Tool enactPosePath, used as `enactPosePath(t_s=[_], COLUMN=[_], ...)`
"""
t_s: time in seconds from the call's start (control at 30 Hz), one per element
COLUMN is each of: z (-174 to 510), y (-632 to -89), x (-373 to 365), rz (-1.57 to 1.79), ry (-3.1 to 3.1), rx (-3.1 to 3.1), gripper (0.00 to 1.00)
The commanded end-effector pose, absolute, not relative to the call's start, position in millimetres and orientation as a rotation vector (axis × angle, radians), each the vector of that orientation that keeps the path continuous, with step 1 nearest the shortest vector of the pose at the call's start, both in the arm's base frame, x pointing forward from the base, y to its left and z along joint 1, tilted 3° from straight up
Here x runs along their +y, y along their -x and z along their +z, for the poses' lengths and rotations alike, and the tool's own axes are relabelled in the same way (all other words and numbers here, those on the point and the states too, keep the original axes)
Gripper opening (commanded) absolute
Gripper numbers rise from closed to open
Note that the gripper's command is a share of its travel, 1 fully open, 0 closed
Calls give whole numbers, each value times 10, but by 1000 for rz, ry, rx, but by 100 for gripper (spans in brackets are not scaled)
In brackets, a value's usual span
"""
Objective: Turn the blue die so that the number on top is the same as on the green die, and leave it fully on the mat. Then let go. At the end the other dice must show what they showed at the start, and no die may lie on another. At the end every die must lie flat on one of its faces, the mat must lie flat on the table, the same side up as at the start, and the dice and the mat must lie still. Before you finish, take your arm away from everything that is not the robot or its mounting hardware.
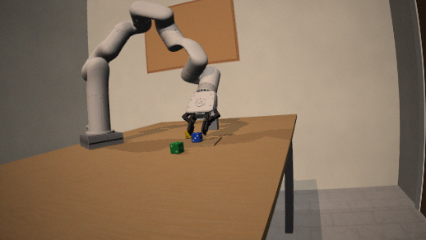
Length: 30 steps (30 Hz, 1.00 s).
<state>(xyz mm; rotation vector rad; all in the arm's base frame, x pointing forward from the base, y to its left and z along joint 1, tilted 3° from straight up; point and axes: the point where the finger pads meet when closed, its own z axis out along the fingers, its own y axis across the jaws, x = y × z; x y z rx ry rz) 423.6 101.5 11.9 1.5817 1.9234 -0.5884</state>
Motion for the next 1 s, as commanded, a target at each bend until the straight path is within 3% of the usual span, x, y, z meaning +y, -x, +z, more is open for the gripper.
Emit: enactPosePath(t_s=[0.0, 0.97], z=[78, -25], y=[-4250, -4252], x=[1023, 1028], rz=[-584, -584], ry=[-1584, -1584], rx=[1922, 1922], gripper=[47, 47])
